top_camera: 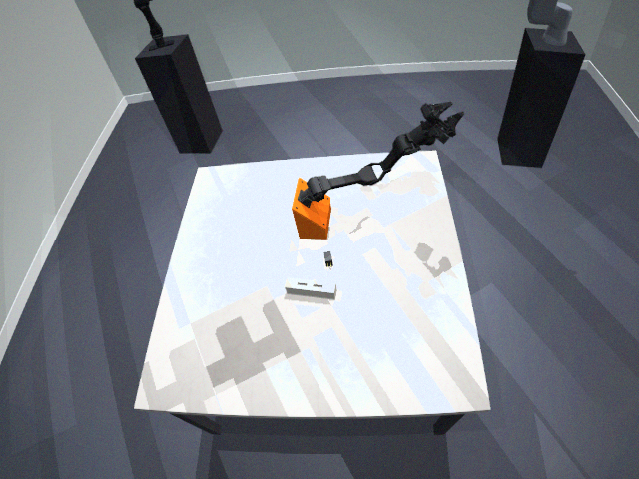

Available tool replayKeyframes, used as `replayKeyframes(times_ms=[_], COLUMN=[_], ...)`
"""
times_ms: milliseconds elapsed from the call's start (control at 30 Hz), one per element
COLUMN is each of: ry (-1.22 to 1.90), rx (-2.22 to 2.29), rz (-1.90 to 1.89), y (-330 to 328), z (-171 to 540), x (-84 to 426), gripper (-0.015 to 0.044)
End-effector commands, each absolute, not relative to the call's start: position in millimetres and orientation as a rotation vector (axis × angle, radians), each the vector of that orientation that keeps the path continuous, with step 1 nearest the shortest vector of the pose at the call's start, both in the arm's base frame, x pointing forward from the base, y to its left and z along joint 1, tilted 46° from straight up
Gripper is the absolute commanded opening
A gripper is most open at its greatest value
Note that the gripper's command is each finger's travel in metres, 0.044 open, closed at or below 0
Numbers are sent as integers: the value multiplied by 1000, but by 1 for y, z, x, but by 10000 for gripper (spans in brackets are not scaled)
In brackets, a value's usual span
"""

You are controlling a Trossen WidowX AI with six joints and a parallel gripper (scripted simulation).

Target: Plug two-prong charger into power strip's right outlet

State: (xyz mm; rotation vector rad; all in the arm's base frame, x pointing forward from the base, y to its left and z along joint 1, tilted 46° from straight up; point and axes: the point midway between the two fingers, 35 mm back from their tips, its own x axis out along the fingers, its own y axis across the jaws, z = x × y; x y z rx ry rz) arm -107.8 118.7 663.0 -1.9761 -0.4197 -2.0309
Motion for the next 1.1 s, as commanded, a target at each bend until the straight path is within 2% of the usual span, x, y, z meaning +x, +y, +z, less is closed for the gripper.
replayKeyframes(times_ms=[0,33,533,1067], ry=[-420,-419,-382,-267], rx=[-1976,-1975,-1817,-1519], rz=[-2023,-1998,-1323,-664], y=[117,112,-11,-75], z=[663,664,649,562], x=[-106,-102,33,188], gripper=[426,440,440,440])
